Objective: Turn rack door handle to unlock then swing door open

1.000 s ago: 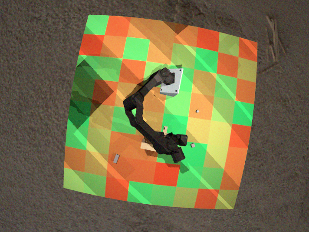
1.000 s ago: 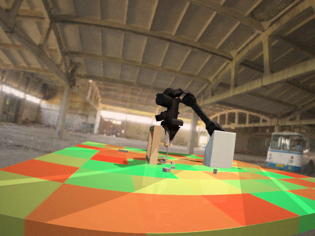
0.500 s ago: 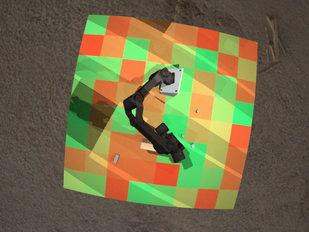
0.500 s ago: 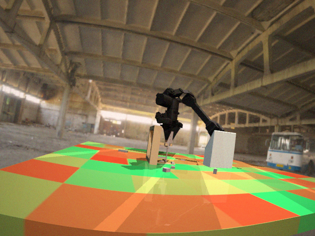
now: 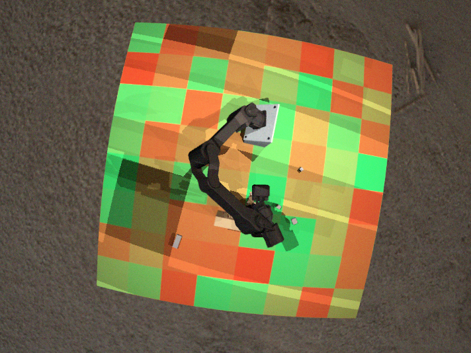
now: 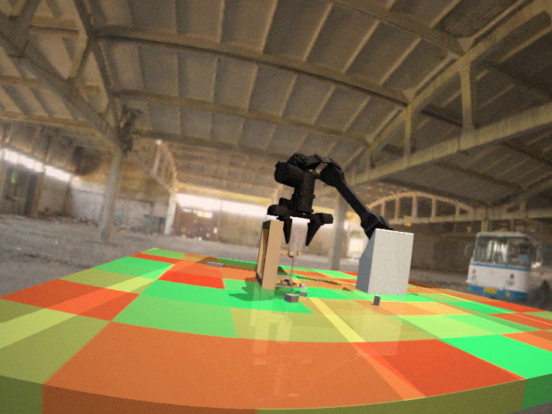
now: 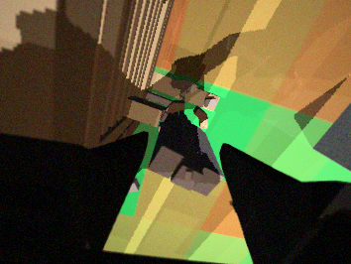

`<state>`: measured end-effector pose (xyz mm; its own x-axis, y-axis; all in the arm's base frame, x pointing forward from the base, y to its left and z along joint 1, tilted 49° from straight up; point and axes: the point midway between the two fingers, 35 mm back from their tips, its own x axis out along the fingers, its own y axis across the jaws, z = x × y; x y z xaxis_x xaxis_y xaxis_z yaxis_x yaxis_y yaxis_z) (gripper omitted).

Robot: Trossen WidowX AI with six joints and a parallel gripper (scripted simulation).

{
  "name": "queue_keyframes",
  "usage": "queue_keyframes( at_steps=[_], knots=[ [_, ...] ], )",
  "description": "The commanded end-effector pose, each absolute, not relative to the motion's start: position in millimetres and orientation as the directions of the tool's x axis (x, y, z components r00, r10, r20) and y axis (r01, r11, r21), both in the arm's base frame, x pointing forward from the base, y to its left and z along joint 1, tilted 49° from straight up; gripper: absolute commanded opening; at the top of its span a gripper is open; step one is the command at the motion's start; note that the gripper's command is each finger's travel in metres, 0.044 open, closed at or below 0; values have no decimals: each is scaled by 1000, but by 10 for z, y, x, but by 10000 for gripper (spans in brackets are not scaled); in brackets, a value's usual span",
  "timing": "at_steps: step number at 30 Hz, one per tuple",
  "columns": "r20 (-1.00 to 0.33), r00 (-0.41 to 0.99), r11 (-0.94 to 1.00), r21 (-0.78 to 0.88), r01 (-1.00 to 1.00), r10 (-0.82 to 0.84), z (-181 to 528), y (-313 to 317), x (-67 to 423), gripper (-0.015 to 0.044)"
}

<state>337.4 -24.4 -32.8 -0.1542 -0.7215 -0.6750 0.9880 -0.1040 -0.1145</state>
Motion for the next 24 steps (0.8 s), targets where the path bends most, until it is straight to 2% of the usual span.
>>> queue_keyframes(
  at_steps=[1,5,20,24],
  knots=[
    [-670,-157,-271,67,960,-725,-321,-304,3386,287],
    [-670,-157,-346,158,925,-725,-321,-305,3386,287],
    [-670,-157,-346,158,925,-725,-321,-305,3386,287],
    [-670,-157,-346,158,925,-725,-321,-305,3386,261]
  ],
)
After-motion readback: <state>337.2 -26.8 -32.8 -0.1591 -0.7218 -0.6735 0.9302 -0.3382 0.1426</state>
